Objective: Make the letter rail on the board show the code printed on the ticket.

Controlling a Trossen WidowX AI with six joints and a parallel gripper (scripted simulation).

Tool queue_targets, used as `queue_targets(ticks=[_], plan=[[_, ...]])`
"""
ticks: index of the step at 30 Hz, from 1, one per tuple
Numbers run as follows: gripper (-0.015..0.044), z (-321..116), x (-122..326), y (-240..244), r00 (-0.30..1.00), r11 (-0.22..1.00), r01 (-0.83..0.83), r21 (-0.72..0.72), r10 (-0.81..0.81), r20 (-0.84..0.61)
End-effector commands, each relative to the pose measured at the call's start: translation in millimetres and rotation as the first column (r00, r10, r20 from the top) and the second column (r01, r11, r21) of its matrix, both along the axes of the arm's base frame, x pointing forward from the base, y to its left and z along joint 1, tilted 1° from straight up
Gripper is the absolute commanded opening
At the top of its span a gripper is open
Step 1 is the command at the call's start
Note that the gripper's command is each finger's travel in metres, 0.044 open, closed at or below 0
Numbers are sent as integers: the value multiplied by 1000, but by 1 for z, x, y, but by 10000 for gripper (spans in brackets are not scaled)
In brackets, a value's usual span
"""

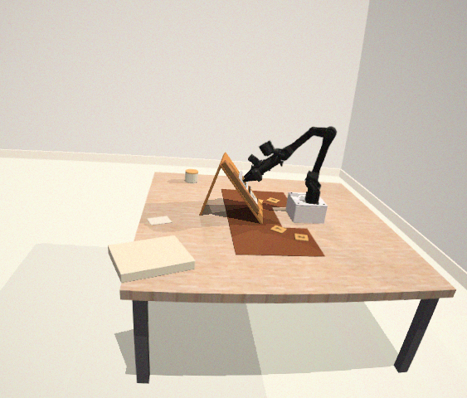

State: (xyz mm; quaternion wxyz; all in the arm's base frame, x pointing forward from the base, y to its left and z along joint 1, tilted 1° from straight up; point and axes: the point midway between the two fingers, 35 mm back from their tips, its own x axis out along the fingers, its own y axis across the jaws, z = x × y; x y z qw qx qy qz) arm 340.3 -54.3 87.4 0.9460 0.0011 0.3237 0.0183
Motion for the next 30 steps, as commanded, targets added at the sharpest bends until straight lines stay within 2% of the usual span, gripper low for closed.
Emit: queue_targets(ticks=[1,30], plan=[[0,-1,-1,2,1000,1000,6,1,-6,-1],[0,0,0,18,1000,1000,6,3,-6,0]])
